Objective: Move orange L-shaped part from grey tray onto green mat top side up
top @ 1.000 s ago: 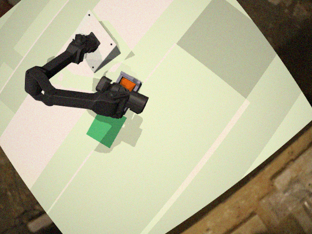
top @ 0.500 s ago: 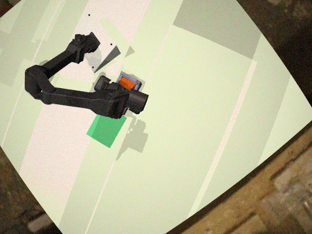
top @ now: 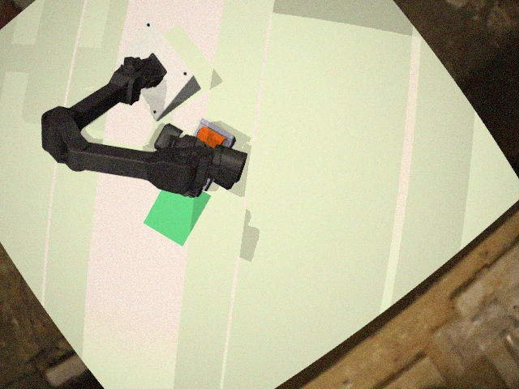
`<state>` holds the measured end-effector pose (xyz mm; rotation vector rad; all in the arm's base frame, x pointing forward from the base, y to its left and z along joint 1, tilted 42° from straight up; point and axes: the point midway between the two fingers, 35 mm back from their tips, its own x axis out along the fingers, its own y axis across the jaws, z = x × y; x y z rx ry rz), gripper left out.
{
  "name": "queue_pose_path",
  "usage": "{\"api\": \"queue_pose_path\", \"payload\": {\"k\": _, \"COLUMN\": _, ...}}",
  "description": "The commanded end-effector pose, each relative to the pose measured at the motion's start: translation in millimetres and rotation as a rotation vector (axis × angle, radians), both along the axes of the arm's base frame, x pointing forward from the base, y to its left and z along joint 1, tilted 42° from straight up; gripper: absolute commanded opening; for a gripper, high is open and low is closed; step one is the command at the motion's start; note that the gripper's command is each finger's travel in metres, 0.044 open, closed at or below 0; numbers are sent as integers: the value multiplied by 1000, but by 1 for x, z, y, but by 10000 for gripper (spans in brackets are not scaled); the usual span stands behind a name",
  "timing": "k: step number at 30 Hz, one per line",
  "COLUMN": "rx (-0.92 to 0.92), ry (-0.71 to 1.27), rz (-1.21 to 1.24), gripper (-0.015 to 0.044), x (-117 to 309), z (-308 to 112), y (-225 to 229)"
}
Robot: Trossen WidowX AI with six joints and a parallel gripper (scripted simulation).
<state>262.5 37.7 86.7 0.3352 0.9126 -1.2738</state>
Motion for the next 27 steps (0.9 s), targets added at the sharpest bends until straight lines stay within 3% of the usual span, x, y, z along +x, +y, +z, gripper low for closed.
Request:
{"api": "queue_pose_path", "payload": {"k": 1, "rx": 6, "ry": -6, "rz": -1, "gripper": 0, "x": 1, "z": 5, "y": 6}}
{"api": "queue_pose_path", "payload": {"k": 16, "rx": 6, "ry": -6, "rz": -1, "gripper": 0, "x": 1, "z": 15, "y": 13}}
{"api": "queue_pose_path", "payload": {"k": 27, "rx": 4, "ry": -7, "rz": -1, "gripper": 0, "x": 14, "z": 40, "y": -19}}
